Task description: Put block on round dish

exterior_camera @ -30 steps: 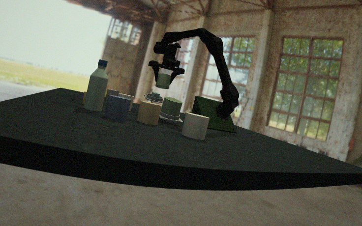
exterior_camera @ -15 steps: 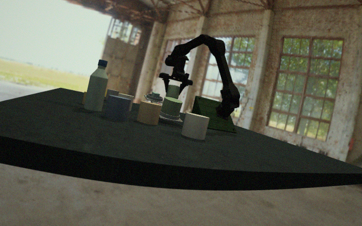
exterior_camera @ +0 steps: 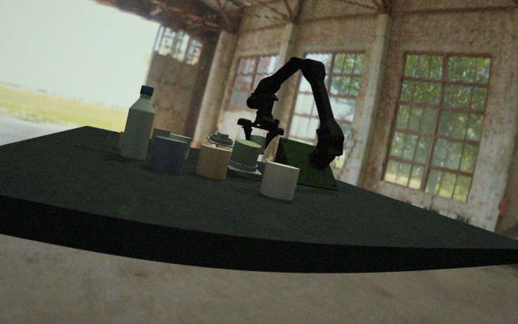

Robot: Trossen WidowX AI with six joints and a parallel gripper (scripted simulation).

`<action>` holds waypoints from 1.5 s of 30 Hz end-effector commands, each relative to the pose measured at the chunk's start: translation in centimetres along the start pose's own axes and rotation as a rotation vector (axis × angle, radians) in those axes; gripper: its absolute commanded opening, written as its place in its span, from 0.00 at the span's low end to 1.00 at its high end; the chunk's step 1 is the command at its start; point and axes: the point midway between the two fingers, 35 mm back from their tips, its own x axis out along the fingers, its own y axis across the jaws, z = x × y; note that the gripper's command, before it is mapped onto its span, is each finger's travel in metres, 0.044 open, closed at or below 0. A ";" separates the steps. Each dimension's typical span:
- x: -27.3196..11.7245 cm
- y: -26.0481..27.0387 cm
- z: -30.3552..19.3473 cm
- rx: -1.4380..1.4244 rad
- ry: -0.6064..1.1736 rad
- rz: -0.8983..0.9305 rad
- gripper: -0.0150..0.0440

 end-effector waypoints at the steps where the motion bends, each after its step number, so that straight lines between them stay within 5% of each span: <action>1: 1.4 0.1 0.1 -0.006 -0.005 0.007 0.25; 21: 5.3 0.1 0.2 -0.006 -0.006 0.006 0.25; 38: 3.9 0.0 0.0 -0.010 0.000 0.009 1.00; 45: -0.5 0.1 0.2 -0.006 -0.005 0.007 1.00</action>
